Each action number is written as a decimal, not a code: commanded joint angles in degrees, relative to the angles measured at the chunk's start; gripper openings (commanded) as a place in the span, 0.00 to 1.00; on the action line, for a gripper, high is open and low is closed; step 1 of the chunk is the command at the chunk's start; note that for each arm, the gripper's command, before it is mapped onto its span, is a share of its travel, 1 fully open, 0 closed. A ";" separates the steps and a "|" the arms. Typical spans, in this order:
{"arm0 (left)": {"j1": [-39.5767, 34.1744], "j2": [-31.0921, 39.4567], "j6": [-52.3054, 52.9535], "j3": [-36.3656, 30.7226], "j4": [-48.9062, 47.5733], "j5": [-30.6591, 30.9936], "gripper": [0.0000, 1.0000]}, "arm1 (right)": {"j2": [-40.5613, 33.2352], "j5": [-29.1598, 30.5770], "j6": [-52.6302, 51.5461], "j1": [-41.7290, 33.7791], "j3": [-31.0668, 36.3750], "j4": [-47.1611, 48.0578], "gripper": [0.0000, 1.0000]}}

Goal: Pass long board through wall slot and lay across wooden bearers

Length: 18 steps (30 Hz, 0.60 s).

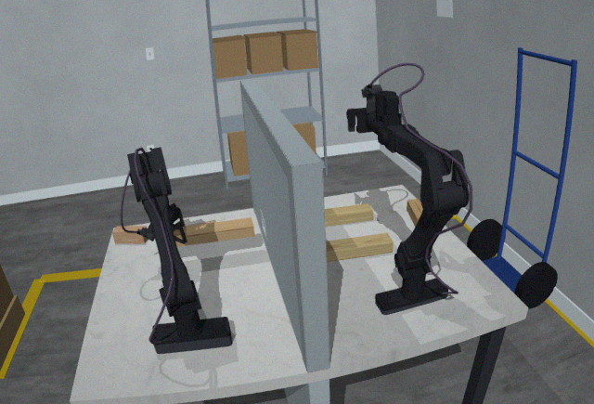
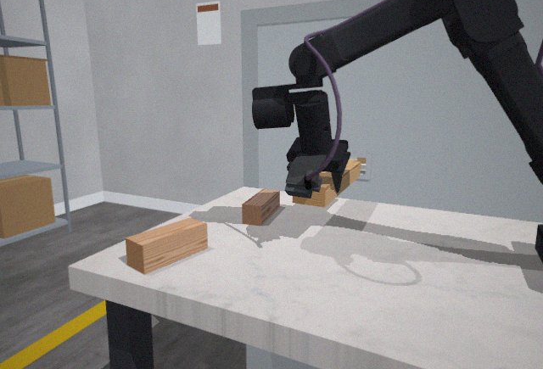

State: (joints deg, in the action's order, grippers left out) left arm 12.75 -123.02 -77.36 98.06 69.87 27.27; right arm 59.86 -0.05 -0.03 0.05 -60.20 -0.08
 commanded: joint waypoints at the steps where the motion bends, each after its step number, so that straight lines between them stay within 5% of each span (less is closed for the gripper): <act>1: -0.76 3.36 -0.56 0.41 0.53 4.57 0.00 | -1.33 0.82 0.73 0.48 -2.17 0.16 1.00; 18: -0.27 1.91 0.17 2.29 1.92 5.00 0.00 | -1.33 0.82 0.73 0.48 -2.17 0.16 1.00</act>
State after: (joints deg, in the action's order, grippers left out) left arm 12.36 -123.35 -77.43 97.95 70.04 27.42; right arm 59.86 -0.05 -0.03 0.05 -60.20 -0.08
